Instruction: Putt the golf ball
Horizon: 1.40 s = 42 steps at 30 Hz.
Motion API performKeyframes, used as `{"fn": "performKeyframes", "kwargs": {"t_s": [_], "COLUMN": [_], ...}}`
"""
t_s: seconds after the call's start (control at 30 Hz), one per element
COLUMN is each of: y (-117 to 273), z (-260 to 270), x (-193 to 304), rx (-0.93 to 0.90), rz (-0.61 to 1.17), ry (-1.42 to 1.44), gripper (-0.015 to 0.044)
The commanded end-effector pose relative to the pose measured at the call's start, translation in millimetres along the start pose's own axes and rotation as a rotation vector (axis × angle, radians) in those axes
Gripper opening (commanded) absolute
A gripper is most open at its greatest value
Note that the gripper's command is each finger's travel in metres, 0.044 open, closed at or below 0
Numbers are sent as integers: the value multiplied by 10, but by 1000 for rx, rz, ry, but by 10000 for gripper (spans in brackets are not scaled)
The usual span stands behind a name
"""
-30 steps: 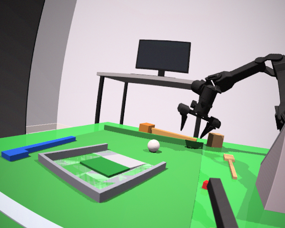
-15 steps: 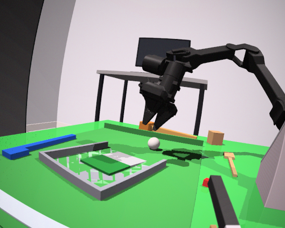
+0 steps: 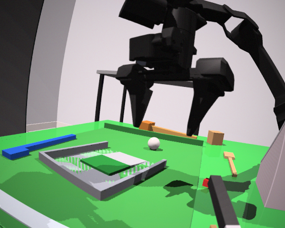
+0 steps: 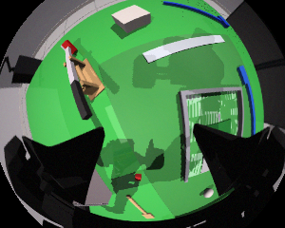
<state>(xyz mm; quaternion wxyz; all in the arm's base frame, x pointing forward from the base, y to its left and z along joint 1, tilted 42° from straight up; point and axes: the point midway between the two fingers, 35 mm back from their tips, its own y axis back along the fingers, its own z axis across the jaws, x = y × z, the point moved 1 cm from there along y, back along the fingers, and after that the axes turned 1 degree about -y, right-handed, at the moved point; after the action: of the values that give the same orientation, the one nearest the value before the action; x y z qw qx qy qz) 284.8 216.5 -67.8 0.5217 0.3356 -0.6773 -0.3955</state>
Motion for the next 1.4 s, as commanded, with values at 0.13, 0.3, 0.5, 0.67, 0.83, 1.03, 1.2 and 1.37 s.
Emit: {"fn": "performKeyframes", "kwargs": {"t_s": [0.13, 0.3, 0.5, 0.67, 0.83, 1.03, 1.2, 1.37], "y": [-254, -272, -483, -499, -702, -717, -767, -844], "z": [1093, 1155, 1141, 1143, 1127, 1126, 1121, 1115], "x": [-372, -352, -302, -297, -250, -246, -236, -219], "rx": [-14, -14, -14, -14, -13, -13, -13, -13], "rz": [180, 185, 185, 185, 185, 185, 186, 186], "ry": [600, 613, 613, 613, 613, 613, 613, 613], "gripper": [440, 440, 440, 440, 440, 440, 440, 440]}}
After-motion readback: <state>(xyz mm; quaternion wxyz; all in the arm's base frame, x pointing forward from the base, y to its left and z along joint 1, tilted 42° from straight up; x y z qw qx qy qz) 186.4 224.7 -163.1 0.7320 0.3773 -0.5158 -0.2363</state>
